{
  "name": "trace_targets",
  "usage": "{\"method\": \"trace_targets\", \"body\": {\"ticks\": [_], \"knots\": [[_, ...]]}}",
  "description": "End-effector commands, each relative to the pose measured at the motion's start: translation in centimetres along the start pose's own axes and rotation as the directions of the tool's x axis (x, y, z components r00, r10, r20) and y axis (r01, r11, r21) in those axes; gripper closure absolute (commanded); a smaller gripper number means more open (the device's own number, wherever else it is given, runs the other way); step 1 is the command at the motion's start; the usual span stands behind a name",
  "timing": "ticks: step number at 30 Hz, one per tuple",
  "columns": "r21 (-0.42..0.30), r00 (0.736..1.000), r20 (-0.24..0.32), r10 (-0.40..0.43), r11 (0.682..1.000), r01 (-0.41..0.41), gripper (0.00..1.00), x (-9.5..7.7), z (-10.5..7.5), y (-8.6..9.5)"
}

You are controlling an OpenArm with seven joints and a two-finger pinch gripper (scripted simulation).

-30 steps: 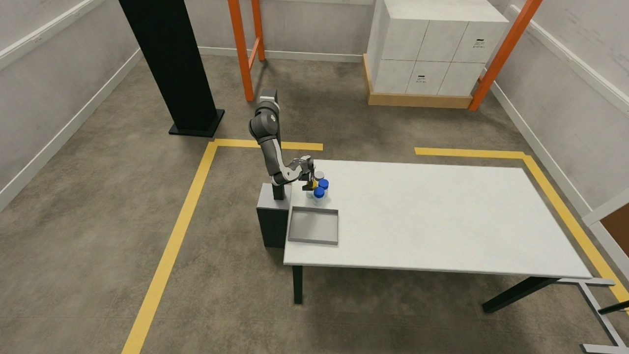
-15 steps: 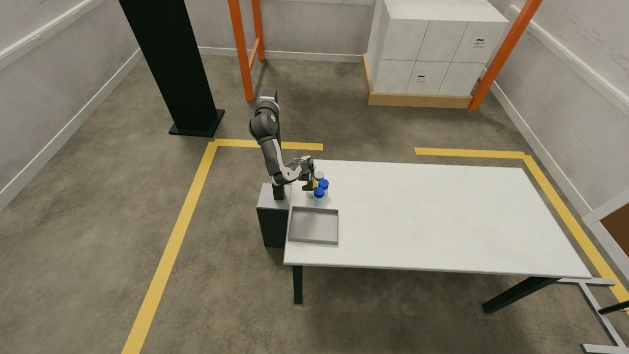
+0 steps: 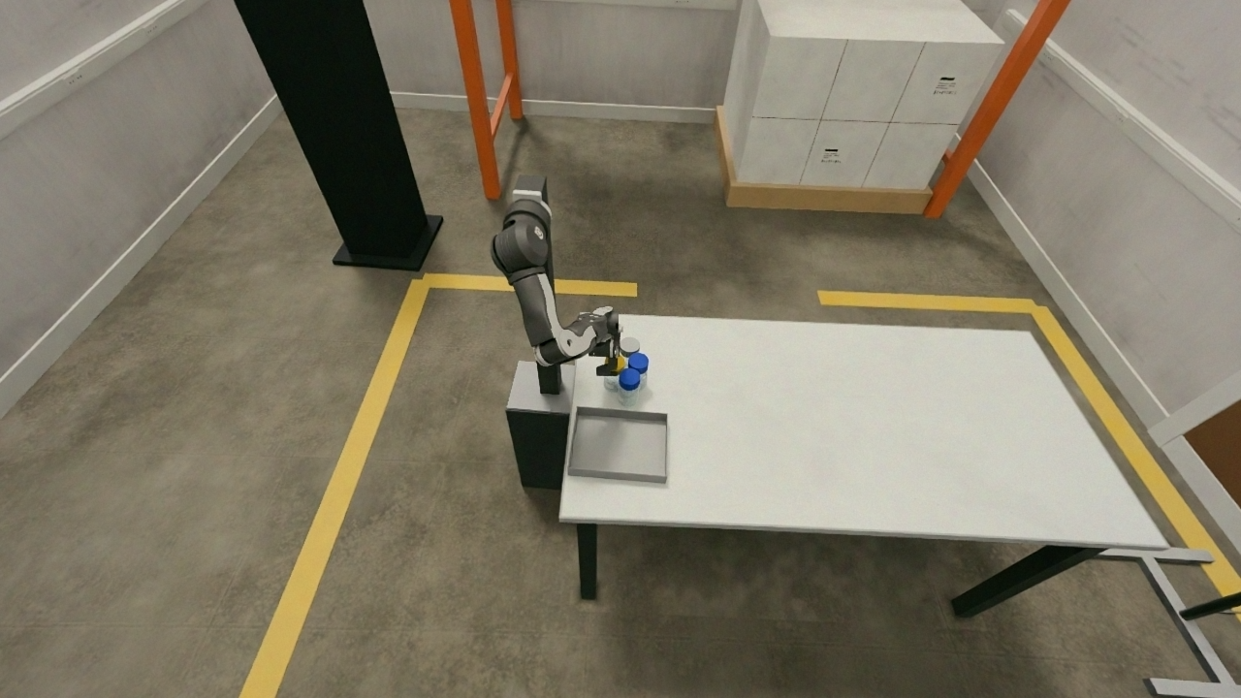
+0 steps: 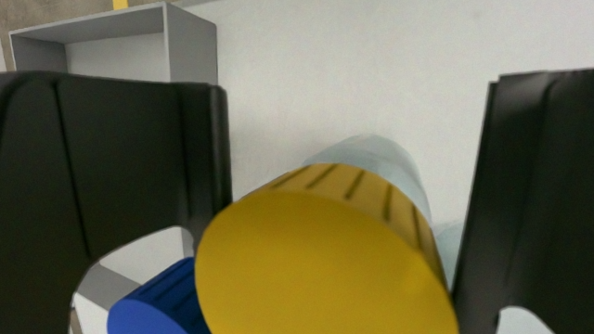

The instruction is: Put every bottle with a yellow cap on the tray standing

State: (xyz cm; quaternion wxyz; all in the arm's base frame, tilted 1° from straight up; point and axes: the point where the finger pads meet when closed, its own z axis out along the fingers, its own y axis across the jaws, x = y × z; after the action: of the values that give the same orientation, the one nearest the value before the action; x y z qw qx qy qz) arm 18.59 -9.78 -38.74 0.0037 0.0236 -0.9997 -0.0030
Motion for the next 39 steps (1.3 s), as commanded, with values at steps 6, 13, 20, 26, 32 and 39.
{"method": "trace_targets", "body": {"ticks": [6,13,20,26,32,39], "knots": [[-0.001,1.000,0.002,0.000,1.000,0.000,1.00,-0.1,-0.1,0.0],[-0.001,1.000,0.002,0.000,1.000,0.000,1.00,-0.1,-0.1,0.0],[-0.001,1.000,0.002,0.000,1.000,0.000,1.00,-0.1,-0.1,0.0],[-0.001,1.000,0.002,0.000,1.000,0.000,1.00,-0.1,-0.1,0.0],[-0.001,1.000,0.002,0.000,1.000,0.000,1.00,-0.1,-0.1,0.0],[-0.001,1.000,0.000,-0.001,1.000,0.001,1.00,-0.1,-2.2,0.0]]}}
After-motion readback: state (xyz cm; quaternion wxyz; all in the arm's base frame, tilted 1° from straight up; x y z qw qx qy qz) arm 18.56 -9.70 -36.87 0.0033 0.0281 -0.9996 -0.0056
